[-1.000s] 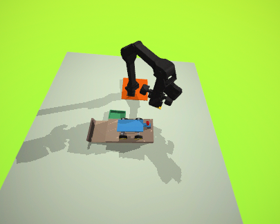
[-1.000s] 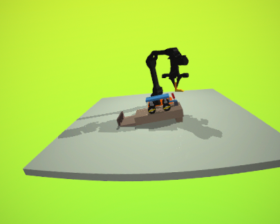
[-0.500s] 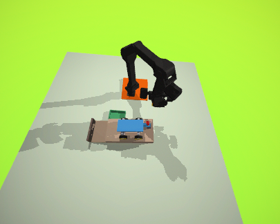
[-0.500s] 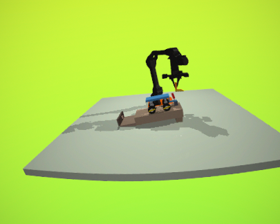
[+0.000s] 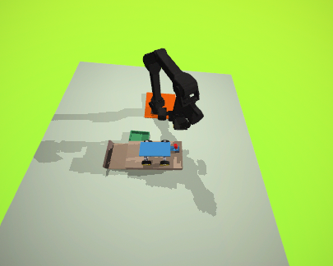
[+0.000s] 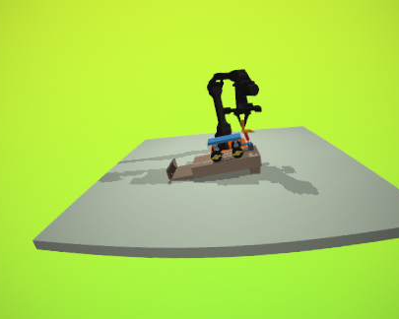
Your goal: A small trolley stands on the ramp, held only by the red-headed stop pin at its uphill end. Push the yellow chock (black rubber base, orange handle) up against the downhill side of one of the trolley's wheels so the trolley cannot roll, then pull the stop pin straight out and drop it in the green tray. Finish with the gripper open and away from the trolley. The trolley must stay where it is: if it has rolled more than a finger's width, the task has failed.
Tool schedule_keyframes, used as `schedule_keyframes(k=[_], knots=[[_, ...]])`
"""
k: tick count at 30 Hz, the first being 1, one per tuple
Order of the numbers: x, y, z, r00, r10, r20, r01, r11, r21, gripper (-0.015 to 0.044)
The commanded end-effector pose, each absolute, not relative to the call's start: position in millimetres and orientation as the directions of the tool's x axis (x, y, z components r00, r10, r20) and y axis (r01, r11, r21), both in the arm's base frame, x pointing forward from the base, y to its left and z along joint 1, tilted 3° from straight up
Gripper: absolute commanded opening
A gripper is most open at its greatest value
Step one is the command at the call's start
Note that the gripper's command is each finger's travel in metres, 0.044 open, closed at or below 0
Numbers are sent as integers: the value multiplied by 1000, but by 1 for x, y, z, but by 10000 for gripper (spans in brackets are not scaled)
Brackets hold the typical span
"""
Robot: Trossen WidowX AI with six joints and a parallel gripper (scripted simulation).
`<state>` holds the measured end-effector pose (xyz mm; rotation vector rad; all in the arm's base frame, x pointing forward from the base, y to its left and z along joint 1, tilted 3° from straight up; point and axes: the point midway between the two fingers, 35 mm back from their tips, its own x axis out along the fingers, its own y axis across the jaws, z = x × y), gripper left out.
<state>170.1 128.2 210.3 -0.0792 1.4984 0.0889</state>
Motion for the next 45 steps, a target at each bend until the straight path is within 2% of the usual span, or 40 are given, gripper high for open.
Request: schedule_keyframes(k=[1, 45], knots=[[174, 116, 210, 77, 20, -997, -114, 993, 11, 0], [221, -19, 203, 82, 7, -997, -115, 993, -3, 0]])
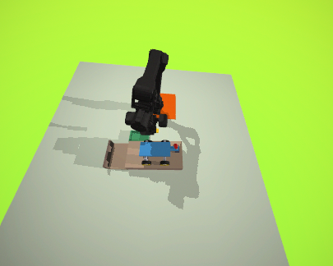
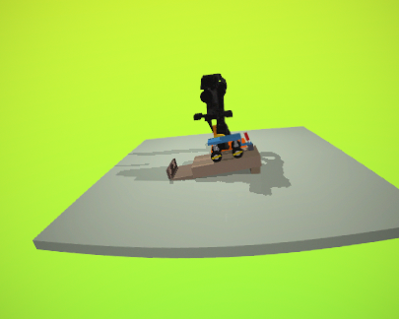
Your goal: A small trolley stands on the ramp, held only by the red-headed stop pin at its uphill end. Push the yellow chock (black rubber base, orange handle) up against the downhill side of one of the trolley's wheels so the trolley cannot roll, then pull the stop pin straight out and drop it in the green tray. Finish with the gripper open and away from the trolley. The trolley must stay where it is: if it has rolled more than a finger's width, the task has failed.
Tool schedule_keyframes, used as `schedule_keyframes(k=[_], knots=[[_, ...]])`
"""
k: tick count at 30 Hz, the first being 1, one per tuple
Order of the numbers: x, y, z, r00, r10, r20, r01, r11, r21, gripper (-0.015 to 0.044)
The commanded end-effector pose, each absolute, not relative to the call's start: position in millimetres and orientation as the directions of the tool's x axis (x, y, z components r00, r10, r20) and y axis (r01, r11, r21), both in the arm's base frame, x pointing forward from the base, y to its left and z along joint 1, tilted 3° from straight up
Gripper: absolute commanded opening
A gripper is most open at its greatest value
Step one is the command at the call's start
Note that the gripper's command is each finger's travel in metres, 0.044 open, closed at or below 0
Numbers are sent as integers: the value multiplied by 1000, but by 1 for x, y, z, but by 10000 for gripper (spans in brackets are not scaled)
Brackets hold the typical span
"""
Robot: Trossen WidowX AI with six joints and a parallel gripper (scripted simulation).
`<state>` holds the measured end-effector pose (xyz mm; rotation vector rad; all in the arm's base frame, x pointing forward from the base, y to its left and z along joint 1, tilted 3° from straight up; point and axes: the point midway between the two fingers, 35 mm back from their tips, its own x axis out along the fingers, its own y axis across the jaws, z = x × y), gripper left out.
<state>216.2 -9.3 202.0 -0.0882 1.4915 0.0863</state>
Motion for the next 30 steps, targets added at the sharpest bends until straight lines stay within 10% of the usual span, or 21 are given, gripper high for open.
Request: schedule_keyframes(k=[1, 30], knots=[[222, -22, 202, 82, 6, -997, -115, 993, -3, 0], [253, -110, 202, 71, 93, -993, -123, 989, 84, 0]])
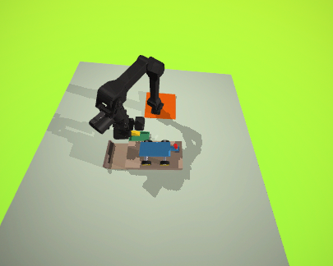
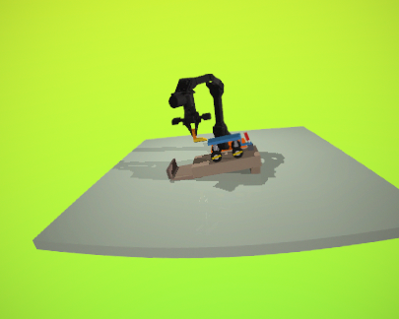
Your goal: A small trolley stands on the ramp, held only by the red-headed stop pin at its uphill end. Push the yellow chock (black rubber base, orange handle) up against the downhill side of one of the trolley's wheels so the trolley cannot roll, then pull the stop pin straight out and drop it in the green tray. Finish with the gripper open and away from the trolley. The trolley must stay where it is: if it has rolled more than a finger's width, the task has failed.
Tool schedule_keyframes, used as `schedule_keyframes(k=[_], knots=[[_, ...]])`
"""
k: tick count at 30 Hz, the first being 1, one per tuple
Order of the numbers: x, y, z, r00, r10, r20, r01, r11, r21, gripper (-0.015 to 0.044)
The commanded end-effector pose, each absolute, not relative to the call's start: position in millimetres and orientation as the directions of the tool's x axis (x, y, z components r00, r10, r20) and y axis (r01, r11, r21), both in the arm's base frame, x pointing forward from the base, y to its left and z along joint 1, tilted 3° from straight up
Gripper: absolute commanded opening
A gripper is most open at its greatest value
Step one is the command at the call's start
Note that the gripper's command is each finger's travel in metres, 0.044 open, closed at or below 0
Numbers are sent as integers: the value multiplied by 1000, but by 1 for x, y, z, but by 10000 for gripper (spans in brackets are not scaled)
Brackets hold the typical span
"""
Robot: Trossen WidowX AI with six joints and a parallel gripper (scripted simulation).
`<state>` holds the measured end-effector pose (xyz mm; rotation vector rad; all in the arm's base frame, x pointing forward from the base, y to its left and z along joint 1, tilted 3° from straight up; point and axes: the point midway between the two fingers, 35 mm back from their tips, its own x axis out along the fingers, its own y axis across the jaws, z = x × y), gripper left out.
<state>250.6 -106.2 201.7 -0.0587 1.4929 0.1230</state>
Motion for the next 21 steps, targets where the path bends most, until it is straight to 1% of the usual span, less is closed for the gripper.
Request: schedule_keyframes(k=[1, 6, 17, 21], knots=[[253, -111, 202, 70, 104, -992, -123, 988, 95, 0], [254, -111, 202, 70, 108, -992, -123, 987, 98, 0], [282, -110, 199, 73, 108, -992, -124, 987, 98, 0], [283, -110, 197, 73, 108, -992, -124, 987, 98, 0]])
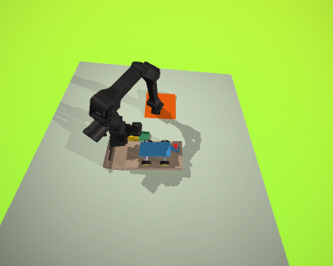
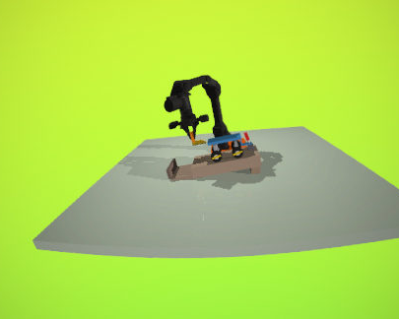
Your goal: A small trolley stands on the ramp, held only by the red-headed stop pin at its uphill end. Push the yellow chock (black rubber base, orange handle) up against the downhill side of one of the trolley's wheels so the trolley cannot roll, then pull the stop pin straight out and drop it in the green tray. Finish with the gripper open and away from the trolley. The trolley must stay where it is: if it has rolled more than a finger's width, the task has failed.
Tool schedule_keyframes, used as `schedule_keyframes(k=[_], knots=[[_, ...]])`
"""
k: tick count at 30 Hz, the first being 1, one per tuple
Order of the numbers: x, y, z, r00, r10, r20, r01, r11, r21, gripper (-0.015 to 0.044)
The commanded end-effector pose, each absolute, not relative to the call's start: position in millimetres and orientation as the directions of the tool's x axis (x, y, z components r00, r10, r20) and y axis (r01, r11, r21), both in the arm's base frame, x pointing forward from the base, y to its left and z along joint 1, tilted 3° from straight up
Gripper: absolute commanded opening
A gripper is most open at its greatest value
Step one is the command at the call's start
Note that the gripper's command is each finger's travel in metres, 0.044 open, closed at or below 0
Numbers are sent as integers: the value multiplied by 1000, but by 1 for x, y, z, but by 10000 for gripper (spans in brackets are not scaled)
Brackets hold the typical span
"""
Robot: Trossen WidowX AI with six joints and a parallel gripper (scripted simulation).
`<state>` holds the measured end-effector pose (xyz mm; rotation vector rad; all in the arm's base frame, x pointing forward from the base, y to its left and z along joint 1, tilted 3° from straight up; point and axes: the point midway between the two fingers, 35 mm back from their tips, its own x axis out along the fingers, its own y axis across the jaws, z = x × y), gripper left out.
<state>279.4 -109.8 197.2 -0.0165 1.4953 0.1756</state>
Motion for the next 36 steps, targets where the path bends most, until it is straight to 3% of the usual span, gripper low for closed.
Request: schedule_keyframes(k=[1, 22, 36], knots=[[283, -110, 195, 73, 108, -992, -124, 987, 98, 0], [287, -103, 137, 73, 108, -991, -124, 987, 99, 0], [286, -95, 135, 73, 109, -991, -124, 987, 100, 0]])
